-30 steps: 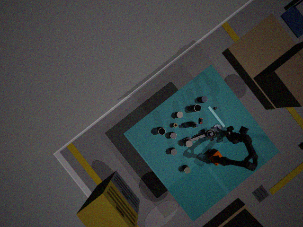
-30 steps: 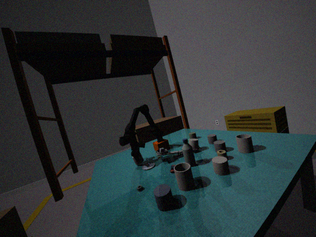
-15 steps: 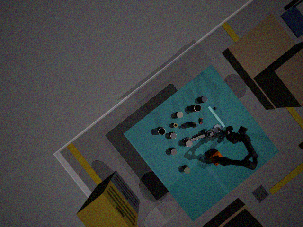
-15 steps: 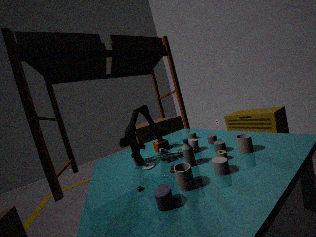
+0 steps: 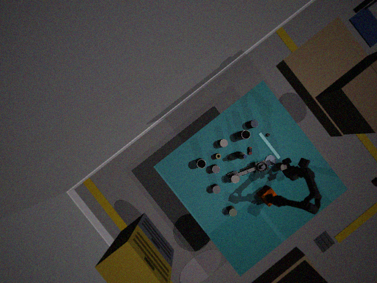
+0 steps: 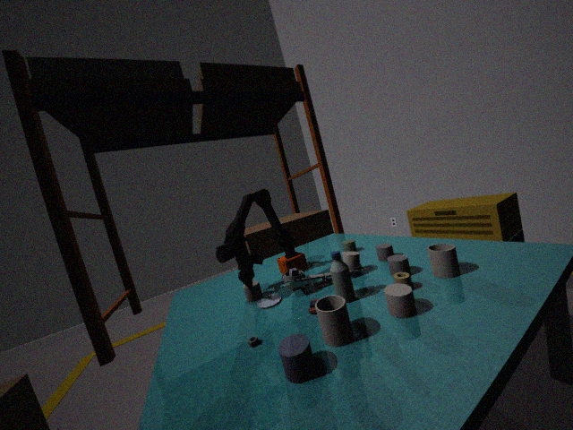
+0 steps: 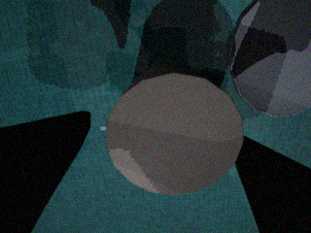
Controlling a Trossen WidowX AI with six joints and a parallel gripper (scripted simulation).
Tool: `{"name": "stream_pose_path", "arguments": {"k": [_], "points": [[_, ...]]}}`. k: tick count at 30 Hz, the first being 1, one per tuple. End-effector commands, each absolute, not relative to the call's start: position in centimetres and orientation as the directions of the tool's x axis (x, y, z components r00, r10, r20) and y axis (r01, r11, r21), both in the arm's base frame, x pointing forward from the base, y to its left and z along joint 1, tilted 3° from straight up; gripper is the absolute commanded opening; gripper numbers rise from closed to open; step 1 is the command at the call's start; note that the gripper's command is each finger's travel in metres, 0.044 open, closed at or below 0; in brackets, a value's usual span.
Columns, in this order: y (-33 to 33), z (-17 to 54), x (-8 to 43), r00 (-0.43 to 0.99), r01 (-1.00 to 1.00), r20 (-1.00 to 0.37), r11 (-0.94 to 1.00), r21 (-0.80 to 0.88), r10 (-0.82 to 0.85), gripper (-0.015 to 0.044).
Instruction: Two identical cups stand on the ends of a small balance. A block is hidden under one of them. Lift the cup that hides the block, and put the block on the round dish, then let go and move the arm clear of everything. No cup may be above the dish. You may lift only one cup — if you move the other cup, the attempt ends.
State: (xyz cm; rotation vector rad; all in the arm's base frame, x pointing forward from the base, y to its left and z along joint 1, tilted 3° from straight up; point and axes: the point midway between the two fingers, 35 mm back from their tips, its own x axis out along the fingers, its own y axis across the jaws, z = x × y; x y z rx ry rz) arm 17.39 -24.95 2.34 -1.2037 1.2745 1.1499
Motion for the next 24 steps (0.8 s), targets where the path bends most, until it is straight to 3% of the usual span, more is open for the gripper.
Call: {"name": "stream_pose_path", "arguments": {"k": [1,4,11,15,24], "points": [[-25.2,5.0,17.7,0.013,-0.998,-0.997,0.053,-0.017,-0.071,0.044],[-25.2,5.0,17.7,0.013,-0.998,-0.997,0.053,-0.017,-0.071,0.044],[-24.2,6.0,20.5,0.065,-0.997,-0.993,0.033,-0.069,-0.102,0.026],[-21.8,6.5,22.4,0.063,-0.998,-0.994,0.014,-0.064,-0.089,0.026],[-9.7,8.7,27.6,0.035,-0.995,-0.998,-0.091,-0.03,-0.054,0.026]]}}
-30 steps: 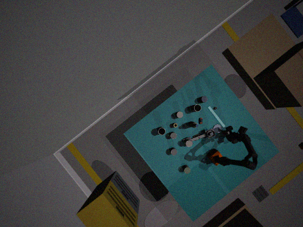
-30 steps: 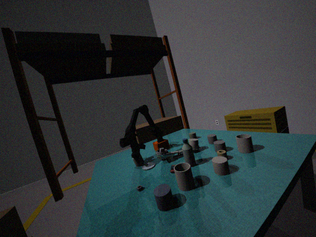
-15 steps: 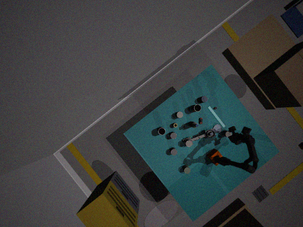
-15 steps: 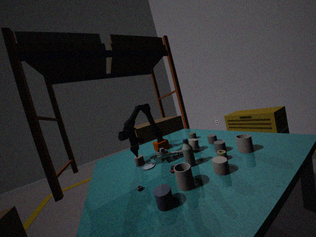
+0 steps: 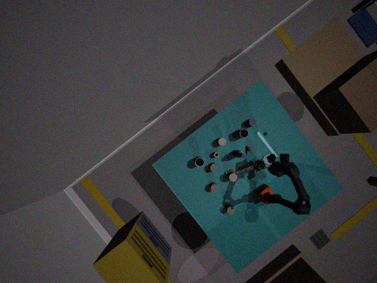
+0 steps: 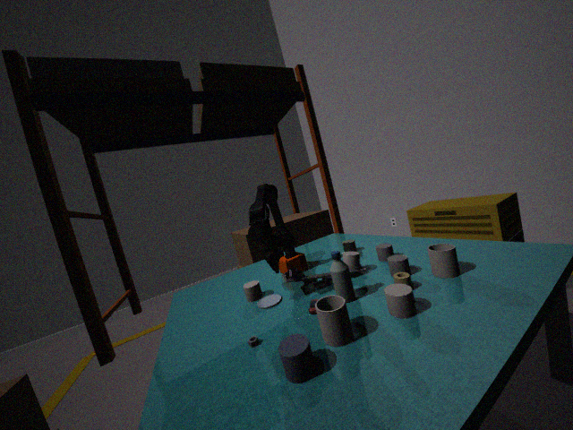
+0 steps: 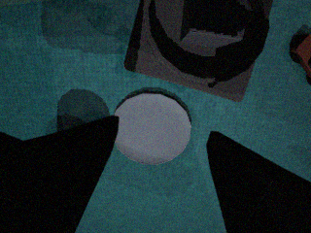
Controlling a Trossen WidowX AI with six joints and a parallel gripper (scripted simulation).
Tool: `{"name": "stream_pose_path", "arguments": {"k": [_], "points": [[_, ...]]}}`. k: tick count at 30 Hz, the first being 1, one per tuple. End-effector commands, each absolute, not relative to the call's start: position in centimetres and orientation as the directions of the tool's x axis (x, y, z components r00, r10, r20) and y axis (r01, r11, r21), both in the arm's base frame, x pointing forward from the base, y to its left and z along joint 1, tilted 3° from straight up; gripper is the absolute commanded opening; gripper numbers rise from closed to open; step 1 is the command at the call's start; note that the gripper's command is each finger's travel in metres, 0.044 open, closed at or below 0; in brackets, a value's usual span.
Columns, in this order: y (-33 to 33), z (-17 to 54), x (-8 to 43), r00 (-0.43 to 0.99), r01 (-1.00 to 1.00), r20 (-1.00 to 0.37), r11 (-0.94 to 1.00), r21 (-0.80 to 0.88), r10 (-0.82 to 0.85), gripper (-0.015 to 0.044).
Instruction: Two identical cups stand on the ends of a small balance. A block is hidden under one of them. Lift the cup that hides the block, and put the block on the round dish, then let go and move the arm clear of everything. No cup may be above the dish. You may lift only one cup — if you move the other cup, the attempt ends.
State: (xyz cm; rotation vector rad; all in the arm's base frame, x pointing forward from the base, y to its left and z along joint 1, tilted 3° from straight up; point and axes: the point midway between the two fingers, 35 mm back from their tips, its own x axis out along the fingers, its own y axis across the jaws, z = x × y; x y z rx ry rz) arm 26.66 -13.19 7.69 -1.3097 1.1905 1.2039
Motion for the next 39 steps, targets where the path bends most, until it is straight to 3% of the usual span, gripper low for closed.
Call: {"name": "stream_pose_path", "arguments": {"k": [1,39], "points": [[-8.3,9.0,27.8,0.03,-0.994,-0.998,-0.103,-0.025,-0.053,0.026],[-6.4,4.2,28.1,0.024,-0.993,-0.998,-0.12,-0.018,-0.052,0.026]]}}
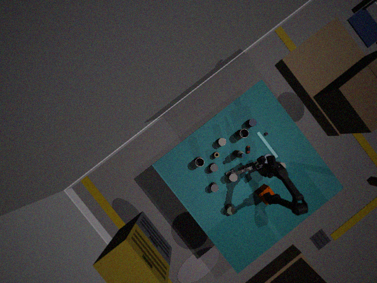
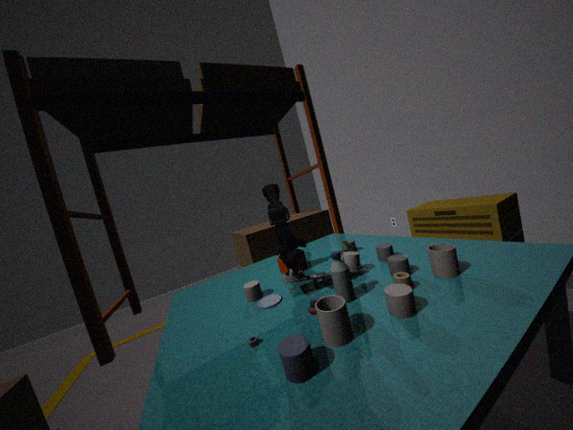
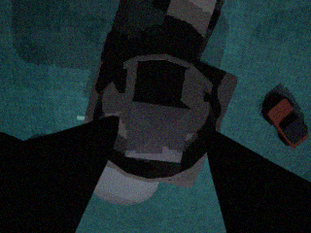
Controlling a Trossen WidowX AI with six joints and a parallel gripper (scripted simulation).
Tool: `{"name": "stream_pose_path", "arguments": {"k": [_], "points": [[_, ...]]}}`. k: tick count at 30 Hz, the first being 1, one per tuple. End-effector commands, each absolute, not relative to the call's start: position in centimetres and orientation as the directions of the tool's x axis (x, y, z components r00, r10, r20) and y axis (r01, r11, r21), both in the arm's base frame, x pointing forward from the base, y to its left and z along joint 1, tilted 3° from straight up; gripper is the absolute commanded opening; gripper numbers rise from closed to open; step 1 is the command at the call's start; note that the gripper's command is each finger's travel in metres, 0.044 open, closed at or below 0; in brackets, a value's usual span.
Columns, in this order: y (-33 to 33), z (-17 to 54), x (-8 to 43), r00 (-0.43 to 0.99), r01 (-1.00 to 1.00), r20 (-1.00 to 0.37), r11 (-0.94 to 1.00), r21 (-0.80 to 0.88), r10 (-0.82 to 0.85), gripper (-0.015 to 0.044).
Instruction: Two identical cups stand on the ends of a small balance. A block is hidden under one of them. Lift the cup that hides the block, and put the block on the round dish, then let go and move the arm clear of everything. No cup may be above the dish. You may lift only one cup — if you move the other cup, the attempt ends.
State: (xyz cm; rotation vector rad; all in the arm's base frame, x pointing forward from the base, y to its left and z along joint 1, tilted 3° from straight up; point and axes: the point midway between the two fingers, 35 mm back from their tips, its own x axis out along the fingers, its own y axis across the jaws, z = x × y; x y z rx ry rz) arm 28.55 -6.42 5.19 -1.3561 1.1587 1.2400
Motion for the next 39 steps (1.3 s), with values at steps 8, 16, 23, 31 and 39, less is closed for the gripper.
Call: {"name": "stream_pose_path", "arguments": {"k": [8,16,23,31,39], "points": [[-6.4,4.1,28.1,0.024,-0.993,-0.998,-0.12,-0.018,-0.052,0.0194],[-6.4,4.1,28.1,0.024,-0.993,-0.998,-0.12,-0.018,-0.052,0.0141],[-6.4,4.5,28.2,0.024,-0.993,-0.998,-0.12,-0.018,-0.052,0.0035],[-6.3,8.8,28.5,0.025,-0.993,-0.998,-0.12,-0.018,-0.052,0.0],[-6.0,13.3,28.0,0.024,-0.993,-0.998,-0.12,-0.018,-0.051,0.0]]}}
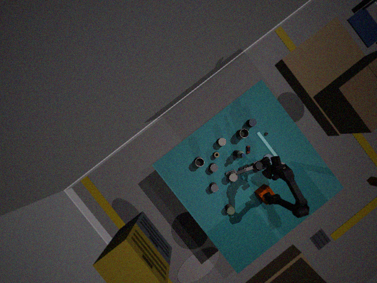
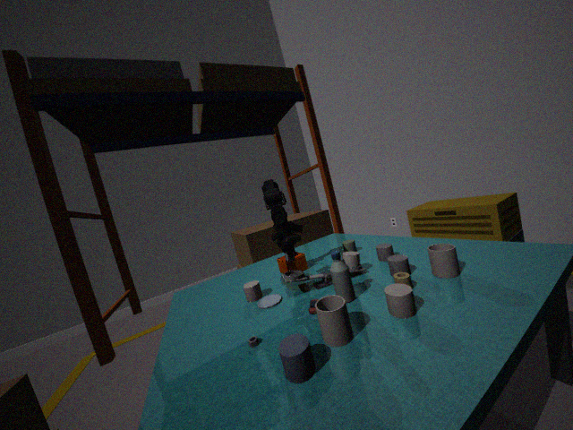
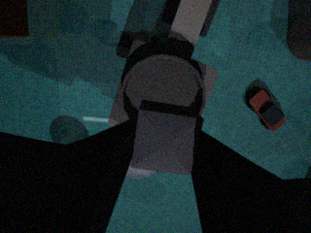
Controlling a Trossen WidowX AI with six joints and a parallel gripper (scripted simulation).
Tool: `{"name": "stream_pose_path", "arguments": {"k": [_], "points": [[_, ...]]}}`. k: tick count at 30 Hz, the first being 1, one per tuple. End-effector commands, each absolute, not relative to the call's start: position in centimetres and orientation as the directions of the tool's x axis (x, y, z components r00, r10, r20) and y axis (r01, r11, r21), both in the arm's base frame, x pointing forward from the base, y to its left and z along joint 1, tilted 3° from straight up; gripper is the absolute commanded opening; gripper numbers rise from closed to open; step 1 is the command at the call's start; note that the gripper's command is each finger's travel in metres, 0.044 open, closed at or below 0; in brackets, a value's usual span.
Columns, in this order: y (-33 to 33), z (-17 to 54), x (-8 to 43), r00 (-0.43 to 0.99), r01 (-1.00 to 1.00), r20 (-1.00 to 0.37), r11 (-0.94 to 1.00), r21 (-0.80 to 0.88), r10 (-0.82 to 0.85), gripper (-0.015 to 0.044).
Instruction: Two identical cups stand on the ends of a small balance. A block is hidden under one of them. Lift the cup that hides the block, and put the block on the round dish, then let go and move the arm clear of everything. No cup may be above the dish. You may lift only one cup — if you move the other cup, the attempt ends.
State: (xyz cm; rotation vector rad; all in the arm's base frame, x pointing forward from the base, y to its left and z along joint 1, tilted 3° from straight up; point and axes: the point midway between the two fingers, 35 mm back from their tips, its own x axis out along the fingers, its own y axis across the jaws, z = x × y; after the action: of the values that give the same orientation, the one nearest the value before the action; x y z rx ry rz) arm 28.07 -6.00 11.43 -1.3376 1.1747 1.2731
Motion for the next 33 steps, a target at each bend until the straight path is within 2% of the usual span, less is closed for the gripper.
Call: {"name": "stream_pose_path", "arguments": {"k": [1,6,22,33], "points": [[-6.0,13.6,27.9,0.024,-0.993,-0.998,-0.12,-0.018,-0.051,0.0],[-6.4,13.3,28.1,0.025,-0.993,-0.998,-0.12,-0.019,-0.052,0.0],[-18.7,4.7,27.0,0.023,-0.993,-0.998,-0.12,-0.015,-0.064,0.0],[-19.4,2.2,26.9,0.022,-0.993,-0.998,-0.12,-0.014,-0.065,0.0]]}}
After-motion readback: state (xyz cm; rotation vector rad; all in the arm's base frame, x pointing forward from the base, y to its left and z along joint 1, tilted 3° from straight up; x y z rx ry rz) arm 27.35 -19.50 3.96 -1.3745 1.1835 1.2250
